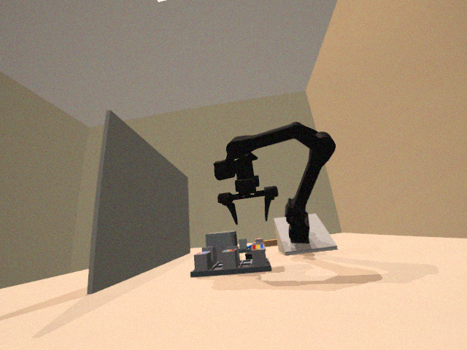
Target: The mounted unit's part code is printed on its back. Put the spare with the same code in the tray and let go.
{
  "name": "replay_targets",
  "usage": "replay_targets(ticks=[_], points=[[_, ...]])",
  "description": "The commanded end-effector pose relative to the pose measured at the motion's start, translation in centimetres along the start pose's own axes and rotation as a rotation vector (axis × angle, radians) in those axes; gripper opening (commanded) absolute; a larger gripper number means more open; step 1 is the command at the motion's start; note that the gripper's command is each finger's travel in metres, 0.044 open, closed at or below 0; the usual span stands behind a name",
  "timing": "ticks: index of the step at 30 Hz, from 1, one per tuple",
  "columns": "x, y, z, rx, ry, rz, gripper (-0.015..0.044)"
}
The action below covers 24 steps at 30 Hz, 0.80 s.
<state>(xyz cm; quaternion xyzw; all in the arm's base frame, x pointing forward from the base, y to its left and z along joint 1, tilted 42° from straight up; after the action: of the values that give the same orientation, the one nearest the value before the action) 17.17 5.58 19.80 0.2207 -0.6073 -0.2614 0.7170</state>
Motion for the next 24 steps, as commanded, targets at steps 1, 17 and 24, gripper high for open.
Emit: replay_targets(ticks=[1, 17, 24], points=[[-0.3, -0.1, 1.0, 0.062, -0.009, -0.010, 0.0440], [-2.3, 0.2, 1.2, 0.125, -0.005, -0.024, 0.0300], [-2.3, 0.2, 1.2, 0.125, -0.005, -0.024, 0.0300]])
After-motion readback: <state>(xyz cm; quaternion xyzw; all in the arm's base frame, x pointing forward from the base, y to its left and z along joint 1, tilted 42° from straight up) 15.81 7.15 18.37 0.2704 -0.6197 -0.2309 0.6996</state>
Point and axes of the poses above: the point midway between the two fingers, 35 mm back from their tips, its own x axis back along the fingers, its own z axis across the jaws, y = z × x, the point moved 3 cm from there along x, back along the fingers, and after that the axes turned 6 degrees about -x, right-handed, at the moved point
